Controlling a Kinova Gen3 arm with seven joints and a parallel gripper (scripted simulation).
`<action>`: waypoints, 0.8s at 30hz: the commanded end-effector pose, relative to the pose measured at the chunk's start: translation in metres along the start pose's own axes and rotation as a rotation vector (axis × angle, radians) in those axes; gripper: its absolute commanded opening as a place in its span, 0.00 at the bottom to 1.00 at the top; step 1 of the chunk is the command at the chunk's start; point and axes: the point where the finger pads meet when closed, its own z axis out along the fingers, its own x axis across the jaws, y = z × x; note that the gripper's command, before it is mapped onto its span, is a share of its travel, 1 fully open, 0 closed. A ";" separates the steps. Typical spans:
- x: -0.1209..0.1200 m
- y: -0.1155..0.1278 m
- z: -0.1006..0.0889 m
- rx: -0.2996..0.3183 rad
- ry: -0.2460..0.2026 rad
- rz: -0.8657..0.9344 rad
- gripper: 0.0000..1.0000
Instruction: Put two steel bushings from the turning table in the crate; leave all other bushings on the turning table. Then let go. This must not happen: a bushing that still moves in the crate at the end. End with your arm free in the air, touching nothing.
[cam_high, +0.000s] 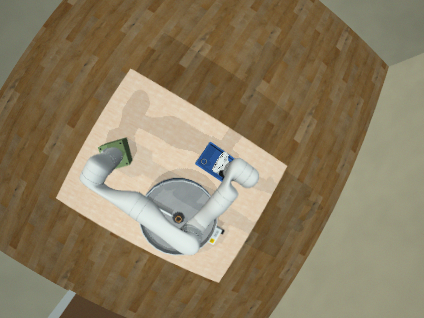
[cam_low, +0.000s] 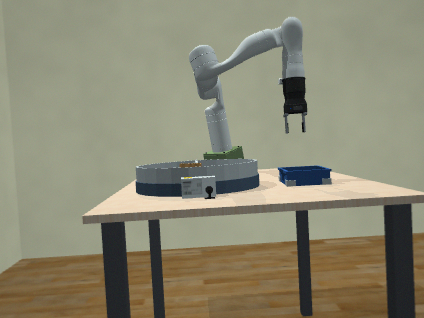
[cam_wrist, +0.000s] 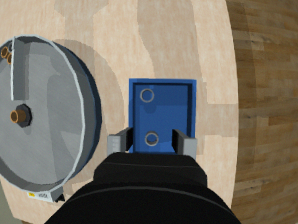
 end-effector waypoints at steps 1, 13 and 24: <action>0.000 0.001 -0.001 0.068 0.001 -0.089 1.00; 0.000 0.000 -0.001 -0.002 0.001 0.000 1.00; 0.000 0.000 -0.001 -0.002 0.001 0.000 1.00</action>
